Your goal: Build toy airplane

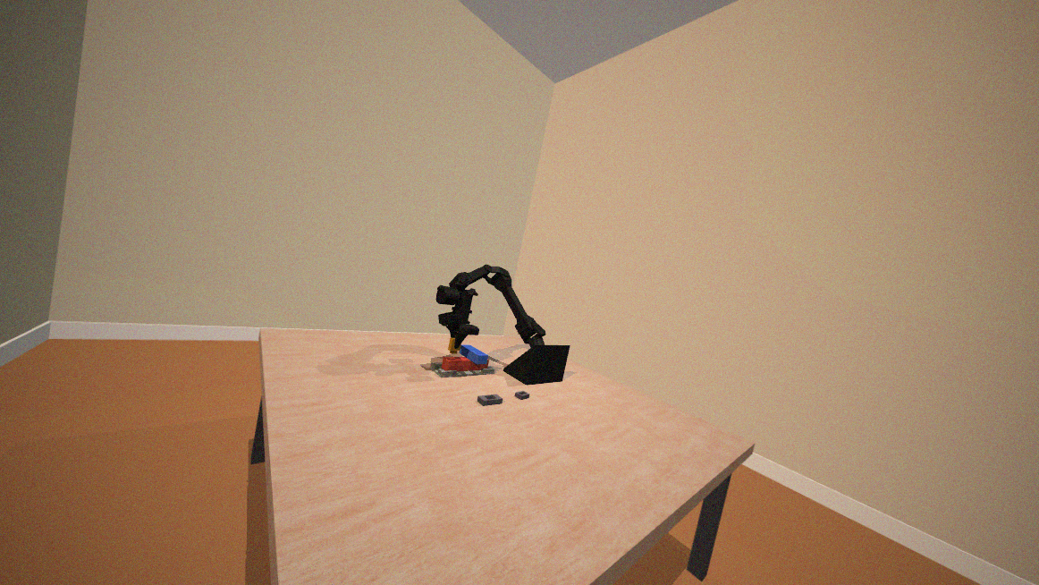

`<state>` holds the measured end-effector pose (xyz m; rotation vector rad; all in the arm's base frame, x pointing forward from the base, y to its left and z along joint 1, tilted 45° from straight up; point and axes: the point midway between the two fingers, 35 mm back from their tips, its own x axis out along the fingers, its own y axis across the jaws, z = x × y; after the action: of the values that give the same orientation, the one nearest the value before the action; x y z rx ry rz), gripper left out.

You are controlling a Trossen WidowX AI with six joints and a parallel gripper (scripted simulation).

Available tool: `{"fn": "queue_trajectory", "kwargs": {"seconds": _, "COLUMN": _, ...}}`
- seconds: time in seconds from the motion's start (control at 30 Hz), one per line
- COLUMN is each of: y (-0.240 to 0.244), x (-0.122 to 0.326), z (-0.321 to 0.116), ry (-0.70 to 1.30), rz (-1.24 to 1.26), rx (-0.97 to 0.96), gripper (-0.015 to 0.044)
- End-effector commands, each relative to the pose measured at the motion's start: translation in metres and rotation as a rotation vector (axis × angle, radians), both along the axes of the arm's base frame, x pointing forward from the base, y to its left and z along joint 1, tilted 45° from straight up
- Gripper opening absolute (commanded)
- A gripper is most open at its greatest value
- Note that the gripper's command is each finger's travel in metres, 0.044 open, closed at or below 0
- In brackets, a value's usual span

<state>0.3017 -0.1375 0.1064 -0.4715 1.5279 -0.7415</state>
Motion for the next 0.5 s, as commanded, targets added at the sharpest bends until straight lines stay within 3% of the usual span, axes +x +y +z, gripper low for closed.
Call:
{"fn": "queue_trajectory", "kwargs": {"seconds": 0.0, "y": -0.006, "x": -0.002, "z": -0.005, "ry": 0.009, "rz": 0.001, "rx": -0.006, "gripper": 0.0067}}
{"fn": "queue_trajectory", "kwargs": {"seconds": 0.47, "y": -0.019, "x": -0.005, "z": -0.018, "ry": 0.009, "rz": 0.0, "rx": -0.008, "gripper": 0.0067}}
